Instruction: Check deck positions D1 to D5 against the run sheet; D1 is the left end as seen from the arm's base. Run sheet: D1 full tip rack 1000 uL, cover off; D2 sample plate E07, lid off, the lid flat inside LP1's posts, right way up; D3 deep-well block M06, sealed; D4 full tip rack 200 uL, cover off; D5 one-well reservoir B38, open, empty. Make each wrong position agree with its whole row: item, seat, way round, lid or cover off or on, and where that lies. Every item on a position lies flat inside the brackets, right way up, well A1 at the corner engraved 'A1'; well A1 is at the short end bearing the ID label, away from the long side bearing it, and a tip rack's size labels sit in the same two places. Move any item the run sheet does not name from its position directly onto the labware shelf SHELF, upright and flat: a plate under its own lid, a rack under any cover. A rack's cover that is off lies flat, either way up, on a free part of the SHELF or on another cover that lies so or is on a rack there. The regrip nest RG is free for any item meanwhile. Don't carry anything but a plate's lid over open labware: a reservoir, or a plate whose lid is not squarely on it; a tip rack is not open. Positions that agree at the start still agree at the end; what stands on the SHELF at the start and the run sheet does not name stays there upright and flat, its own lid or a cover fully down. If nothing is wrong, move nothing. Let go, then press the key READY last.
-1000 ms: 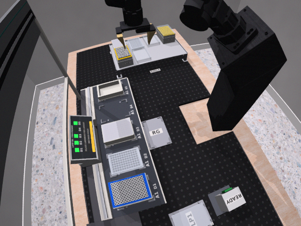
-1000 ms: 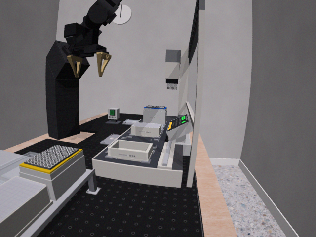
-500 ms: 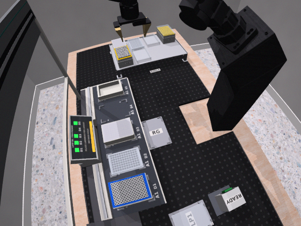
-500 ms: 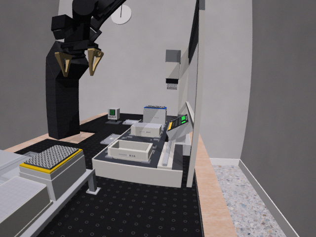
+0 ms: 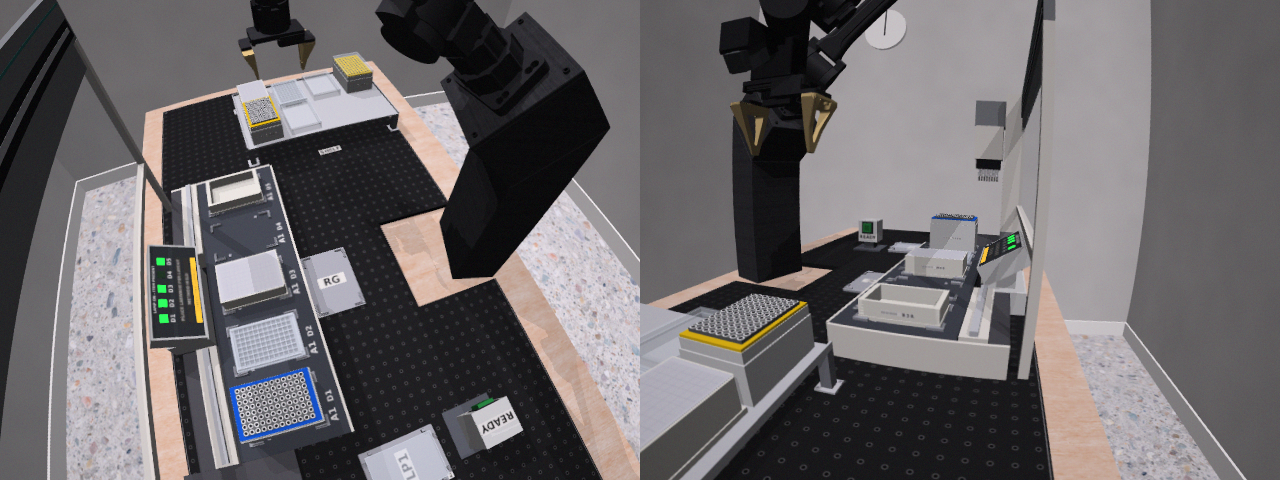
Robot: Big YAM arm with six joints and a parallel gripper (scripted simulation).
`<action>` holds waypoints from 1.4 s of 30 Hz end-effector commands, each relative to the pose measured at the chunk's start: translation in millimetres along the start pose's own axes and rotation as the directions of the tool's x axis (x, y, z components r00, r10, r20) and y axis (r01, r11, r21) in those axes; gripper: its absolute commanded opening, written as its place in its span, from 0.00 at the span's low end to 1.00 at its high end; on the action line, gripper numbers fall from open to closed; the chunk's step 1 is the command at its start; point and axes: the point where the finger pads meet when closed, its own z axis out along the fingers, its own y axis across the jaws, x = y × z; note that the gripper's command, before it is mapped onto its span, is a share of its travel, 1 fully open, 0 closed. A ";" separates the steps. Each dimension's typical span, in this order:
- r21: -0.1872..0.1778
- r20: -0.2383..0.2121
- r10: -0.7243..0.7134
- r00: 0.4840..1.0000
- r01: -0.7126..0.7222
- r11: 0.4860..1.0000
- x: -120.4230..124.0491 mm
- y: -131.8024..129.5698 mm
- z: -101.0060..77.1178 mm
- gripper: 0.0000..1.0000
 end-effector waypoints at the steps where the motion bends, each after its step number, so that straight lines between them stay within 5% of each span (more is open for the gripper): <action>1: 0.001 0.025 -0.010 1.000 0.010 1.000 -26.9 2.7 -7.6 1.00; 29: 0.004 0.033 -0.010 0.999 0.010 1.000 -154.6 -4.3 -12.6 1.00; 31: -0.011 0.034 -0.043 0.998 0.044 0.999 -147.8 24.9 -14.1 1.00; 42: -0.015 0.036 -0.035 0.999 0.036 0.999 -147.6 68.4 -16.0 1.00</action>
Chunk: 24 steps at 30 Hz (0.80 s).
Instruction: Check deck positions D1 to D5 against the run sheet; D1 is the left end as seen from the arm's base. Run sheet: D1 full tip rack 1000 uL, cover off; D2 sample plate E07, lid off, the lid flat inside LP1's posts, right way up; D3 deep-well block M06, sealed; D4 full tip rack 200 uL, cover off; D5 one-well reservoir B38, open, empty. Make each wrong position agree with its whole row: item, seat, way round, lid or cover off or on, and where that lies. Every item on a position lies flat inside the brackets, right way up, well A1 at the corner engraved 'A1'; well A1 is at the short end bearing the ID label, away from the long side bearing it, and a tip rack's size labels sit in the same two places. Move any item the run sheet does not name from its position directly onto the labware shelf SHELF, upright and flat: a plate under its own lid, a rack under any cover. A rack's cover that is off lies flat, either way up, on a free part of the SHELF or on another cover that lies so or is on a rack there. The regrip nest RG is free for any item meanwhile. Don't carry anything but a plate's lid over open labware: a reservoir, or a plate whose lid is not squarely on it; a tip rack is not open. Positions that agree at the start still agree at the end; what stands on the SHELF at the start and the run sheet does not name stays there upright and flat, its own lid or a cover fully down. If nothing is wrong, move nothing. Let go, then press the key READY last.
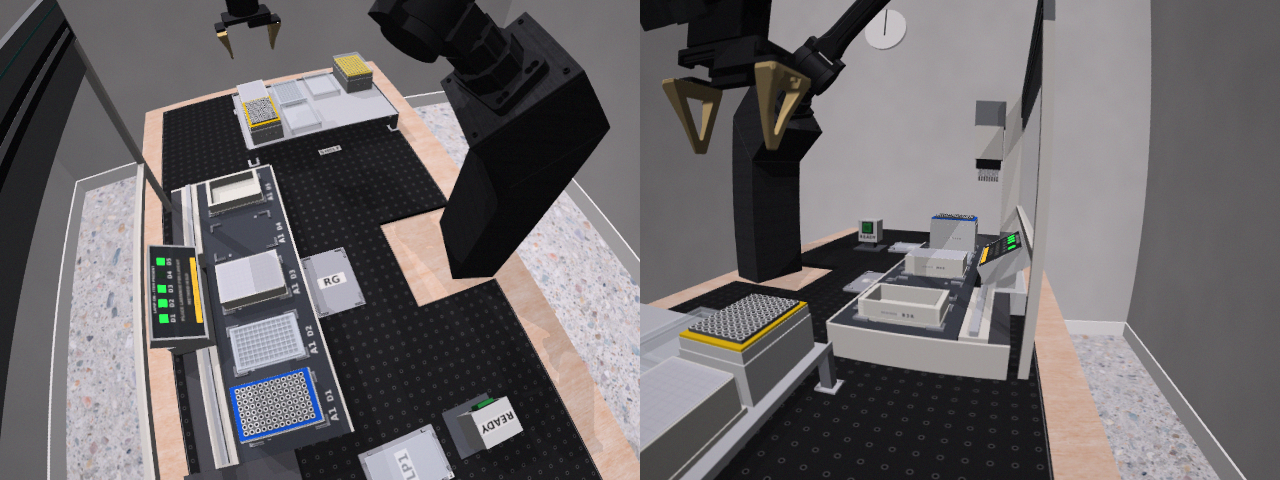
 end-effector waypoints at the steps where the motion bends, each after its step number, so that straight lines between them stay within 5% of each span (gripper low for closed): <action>1: -0.017 0.046 -0.015 0.999 0.016 1.000 -15.0 30.9 -21.2 1.00; 2: -0.009 0.069 0.005 0.998 -0.004 1.000 -23.1 20.1 -30.3 1.00; 5: 0.010 0.023 0.048 0.999 -0.048 0.999 -9.0 -3.2 -12.2 1.00; 15: -0.014 0.032 -0.009 0.999 0.009 1.000 -17.4 21.2 -5.3 1.00; 24: 0.001 0.020 0.023 1.000 -0.023 1.000 -8.4 3.8 11.3 1.00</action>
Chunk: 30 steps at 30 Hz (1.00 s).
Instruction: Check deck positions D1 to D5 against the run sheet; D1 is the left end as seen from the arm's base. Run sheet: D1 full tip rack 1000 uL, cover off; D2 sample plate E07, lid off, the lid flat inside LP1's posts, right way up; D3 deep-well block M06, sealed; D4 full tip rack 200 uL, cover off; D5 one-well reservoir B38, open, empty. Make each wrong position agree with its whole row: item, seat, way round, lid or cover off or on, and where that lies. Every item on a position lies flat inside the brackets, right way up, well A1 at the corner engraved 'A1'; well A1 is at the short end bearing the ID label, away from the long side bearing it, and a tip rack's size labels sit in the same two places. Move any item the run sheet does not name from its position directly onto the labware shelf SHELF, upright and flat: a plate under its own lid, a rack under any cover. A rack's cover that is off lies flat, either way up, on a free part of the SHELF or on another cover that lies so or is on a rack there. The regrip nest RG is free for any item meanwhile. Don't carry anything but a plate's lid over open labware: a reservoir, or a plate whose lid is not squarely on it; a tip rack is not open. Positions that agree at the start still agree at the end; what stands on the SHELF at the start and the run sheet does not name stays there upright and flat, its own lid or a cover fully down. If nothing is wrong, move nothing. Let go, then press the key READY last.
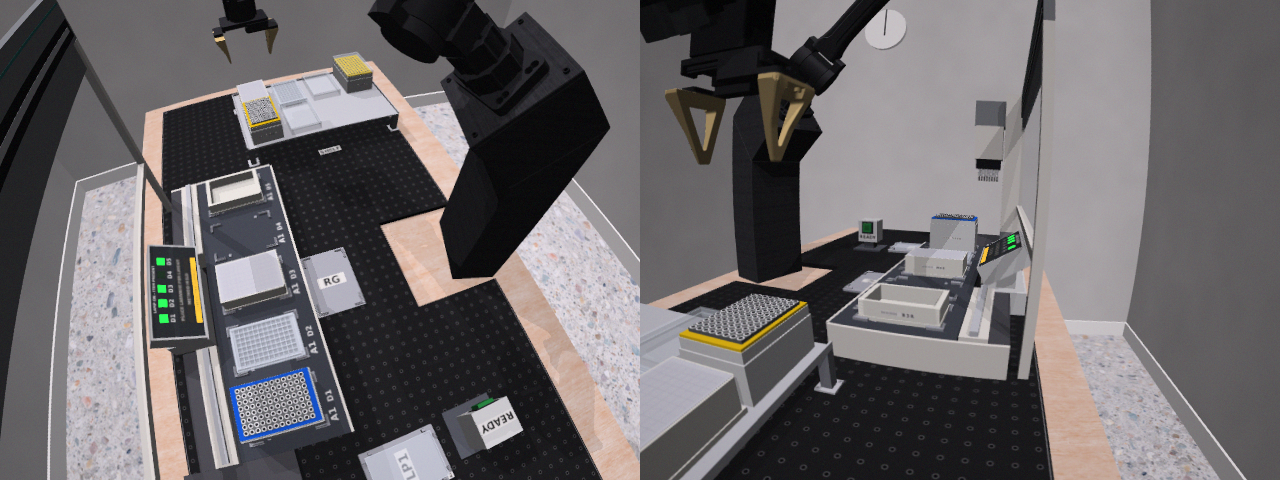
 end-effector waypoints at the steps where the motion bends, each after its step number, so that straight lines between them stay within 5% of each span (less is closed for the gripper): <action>1: 0.001 0.017 0.011 1.000 -0.011 1.000 -5.9 -3.2 0.1 1.00; 2: -0.016 0.047 -0.017 0.999 0.018 1.000 -13.4 13.0 -11.2 1.00; 5: -0.008 0.017 -0.006 1.000 0.006 1.000 -7.2 6.4 8.2 1.00; 15: -0.006 0.012 -0.002 1.000 0.002 1.000 -4.6 4.3 26.0 1.00; 18: -0.008 0.015 -0.005 1.000 0.005 1.000 -4.5 5.9 25.8 1.00; 19: -0.008 0.049 0.003 0.999 -0.002 1.000 -14.0 2.2 11.7 1.00; 22: -0.006 0.010 -0.001 1.000 0.001 1.000 -3.8 3.6 34.8 1.00; 30: -0.003 0.016 0.005 1.000 -0.005 1.000 -6.0 0.5 46.2 1.00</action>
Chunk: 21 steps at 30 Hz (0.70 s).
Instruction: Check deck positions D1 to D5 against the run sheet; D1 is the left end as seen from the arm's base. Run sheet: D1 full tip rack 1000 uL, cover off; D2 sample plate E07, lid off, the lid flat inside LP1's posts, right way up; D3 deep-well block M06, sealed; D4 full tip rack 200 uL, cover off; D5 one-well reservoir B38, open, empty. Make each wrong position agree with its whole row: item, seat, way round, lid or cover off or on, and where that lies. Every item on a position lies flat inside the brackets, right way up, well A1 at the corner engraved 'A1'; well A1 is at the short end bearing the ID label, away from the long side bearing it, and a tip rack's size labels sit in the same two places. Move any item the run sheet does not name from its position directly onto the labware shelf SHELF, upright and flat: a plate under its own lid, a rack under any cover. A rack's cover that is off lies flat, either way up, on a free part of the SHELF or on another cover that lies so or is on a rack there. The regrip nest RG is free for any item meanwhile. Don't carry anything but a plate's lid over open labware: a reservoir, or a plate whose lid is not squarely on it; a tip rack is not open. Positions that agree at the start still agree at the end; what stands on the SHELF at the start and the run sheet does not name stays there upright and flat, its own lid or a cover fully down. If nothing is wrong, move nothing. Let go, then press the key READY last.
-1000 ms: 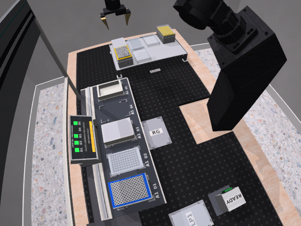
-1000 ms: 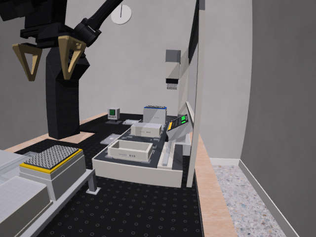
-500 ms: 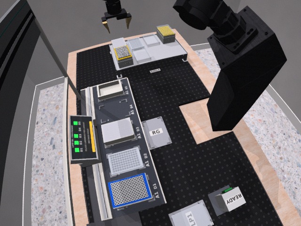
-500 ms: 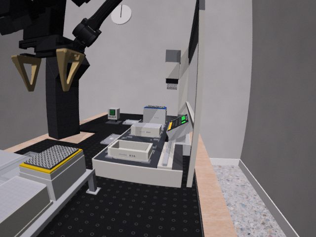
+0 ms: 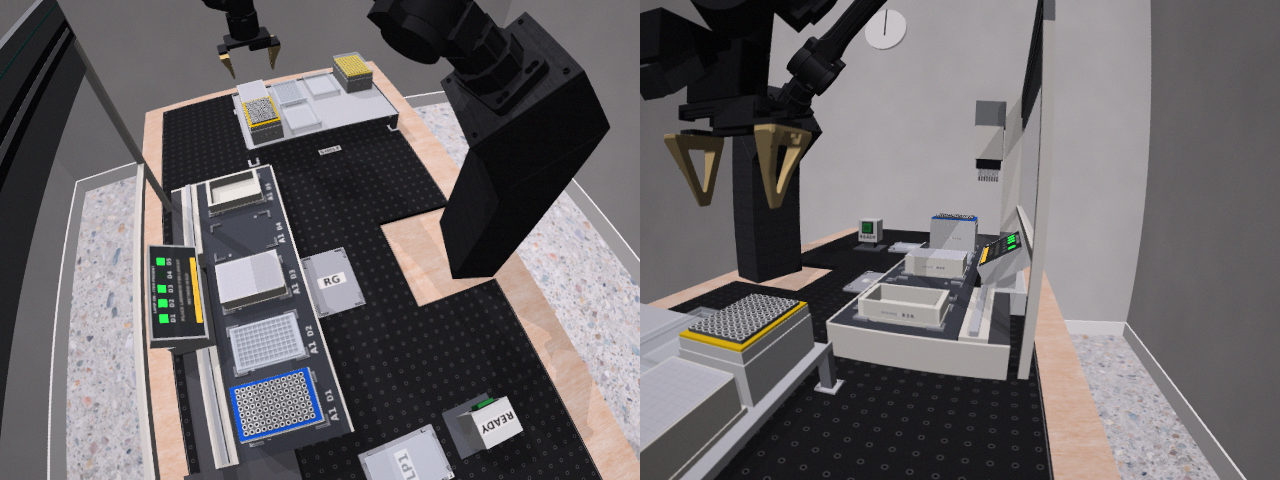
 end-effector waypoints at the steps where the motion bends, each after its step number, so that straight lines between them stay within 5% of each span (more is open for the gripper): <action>1: -0.007 0.009 -0.002 1.000 0.002 1.000 -2.8 3.9 6.5 1.00; 5: -0.009 0.013 -0.005 1.000 0.005 1.000 -3.5 6.0 8.2 1.00; 6: -0.014 0.046 -0.004 0.999 0.004 1.000 -13.3 6.5 -5.4 1.00; 9: -0.009 0.013 -0.004 1.000 0.005 1.000 -4.7 6.0 15.8 1.00; 21: -0.018 0.025 -0.015 1.000 0.016 1.000 -11.9 13.5 31.4 1.00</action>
